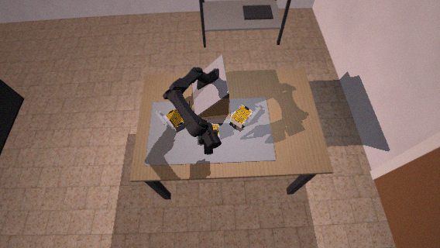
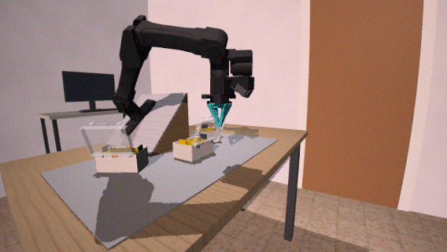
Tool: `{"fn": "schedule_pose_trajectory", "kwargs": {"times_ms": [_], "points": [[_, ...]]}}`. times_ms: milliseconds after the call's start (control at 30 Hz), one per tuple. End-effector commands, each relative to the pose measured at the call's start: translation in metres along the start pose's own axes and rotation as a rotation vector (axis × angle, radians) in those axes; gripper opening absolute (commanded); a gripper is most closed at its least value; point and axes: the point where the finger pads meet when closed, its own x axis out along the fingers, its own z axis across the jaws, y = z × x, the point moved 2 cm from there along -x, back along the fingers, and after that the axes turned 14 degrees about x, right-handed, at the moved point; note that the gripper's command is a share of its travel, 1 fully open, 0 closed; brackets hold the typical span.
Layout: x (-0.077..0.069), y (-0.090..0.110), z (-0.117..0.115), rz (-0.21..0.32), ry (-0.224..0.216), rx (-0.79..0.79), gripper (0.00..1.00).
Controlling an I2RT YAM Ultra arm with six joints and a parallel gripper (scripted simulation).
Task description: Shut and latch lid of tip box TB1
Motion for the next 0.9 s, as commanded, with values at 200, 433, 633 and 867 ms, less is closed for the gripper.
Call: {"fn": "schedule_pose_trajectory", "kwargs": {"times_ms": [200,433,633,867], "points": [[-0.016,0.006,0.001,-0.043,-0.023,0.018,0.0],[-0.017,0.016,-0.001,-0.042,-0.024,0.018,0.0],[-0.017,0.022,-0.002,-0.041,-0.025,0.018,0.0],[-0.018,0.03,-0.004,-0.041,-0.025,0.018,0.0]]}}
